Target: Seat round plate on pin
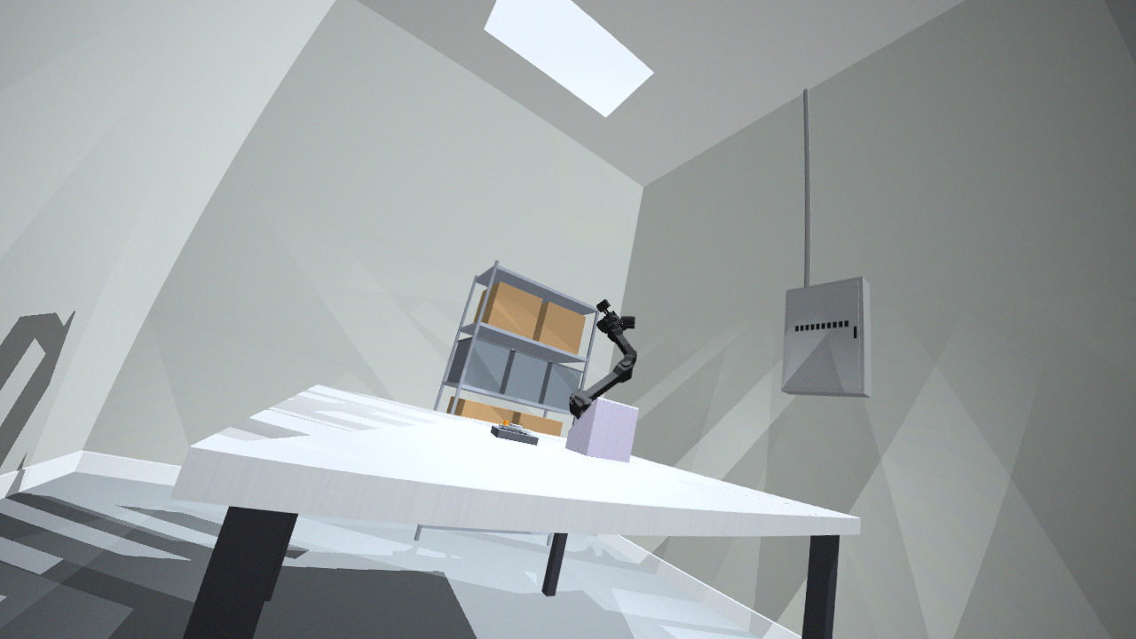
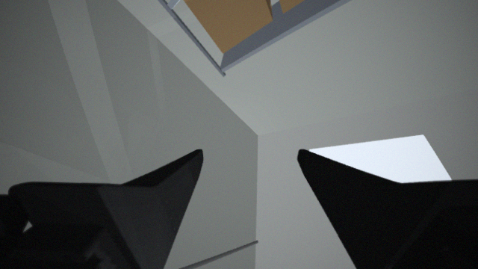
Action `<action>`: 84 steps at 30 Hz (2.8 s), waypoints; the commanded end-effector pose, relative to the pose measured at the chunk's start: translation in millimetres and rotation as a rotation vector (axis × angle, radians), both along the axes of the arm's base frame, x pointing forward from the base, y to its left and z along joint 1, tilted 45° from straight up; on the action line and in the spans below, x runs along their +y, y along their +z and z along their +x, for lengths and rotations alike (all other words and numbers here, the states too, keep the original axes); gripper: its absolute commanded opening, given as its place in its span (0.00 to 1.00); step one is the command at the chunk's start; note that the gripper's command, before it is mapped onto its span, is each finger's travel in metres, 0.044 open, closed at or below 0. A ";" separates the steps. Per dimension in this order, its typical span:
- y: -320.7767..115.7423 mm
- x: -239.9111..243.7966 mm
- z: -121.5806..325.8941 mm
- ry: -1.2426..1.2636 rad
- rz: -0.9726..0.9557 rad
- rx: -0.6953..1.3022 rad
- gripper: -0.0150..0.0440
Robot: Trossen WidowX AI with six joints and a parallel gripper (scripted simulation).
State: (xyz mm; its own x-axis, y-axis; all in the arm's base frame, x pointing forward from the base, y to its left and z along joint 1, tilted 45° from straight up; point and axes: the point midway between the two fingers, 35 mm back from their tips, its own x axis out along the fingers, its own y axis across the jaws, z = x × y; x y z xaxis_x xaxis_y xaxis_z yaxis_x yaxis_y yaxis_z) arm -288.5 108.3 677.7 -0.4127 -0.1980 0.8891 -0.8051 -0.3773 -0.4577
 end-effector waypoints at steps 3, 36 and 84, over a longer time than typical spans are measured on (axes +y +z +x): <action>22.9 -48.7 57.7 -0.060 0.139 0.178 0.80; -144.0 -220.0 556.8 -0.639 0.252 1.937 0.25; -635.5 -144.5 565.5 -1.589 -3.275 1.989 0.25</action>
State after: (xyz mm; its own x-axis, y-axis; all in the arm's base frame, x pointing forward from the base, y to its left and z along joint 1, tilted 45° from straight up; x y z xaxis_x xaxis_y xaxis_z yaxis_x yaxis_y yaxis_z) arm 278.0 -24.7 52.6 0.0628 -0.6964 -0.7149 -0.0196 0.7153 -0.6986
